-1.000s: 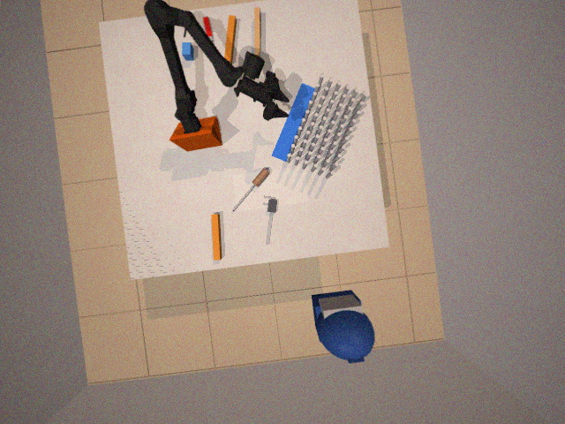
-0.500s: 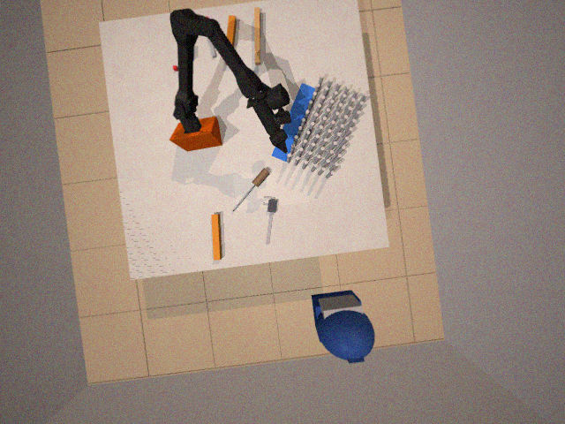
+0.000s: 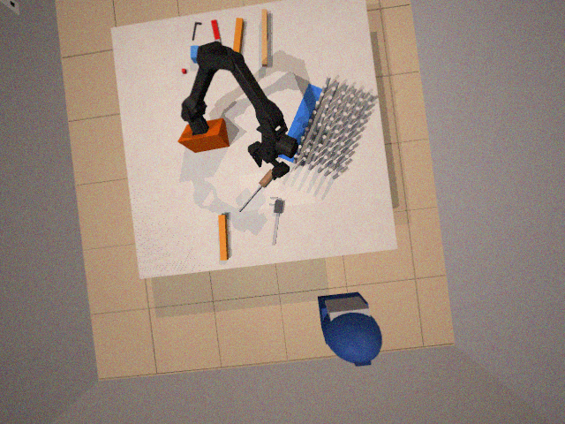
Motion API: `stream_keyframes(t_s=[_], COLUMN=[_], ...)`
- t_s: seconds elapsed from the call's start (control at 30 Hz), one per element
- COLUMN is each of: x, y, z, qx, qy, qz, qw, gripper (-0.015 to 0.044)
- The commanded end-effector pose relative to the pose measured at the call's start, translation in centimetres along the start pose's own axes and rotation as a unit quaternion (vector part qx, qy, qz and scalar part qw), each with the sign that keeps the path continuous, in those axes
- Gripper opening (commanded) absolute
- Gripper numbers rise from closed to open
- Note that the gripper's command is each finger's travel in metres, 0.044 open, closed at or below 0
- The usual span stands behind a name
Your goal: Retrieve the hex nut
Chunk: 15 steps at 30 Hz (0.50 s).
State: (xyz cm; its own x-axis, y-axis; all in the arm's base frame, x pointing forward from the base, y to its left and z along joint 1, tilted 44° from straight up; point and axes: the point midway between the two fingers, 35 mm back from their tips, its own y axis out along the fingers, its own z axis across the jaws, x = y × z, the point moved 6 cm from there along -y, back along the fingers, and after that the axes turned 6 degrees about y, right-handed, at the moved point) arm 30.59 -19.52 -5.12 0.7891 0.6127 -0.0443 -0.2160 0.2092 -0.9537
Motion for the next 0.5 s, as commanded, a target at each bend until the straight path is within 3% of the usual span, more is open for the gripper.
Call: stream_keyframes(t_s=[0.0,0.23,0.37,0.47], x=[-1.6,-1.4,1.0,1.4], y=[0.7,1.0,4.9,5.7], z=[-0.2,-0.2,1.4,1.7], qx=[0.052,0.052,0.053,0.053], qy=[-0.048,-0.048,-0.048,-0.049], qz=[0.013,0.013,0.012,0.012], qw=[0.997,0.997,0.997,0.997], gripper=[0.0440,0.0440,0.0440,0.0440])
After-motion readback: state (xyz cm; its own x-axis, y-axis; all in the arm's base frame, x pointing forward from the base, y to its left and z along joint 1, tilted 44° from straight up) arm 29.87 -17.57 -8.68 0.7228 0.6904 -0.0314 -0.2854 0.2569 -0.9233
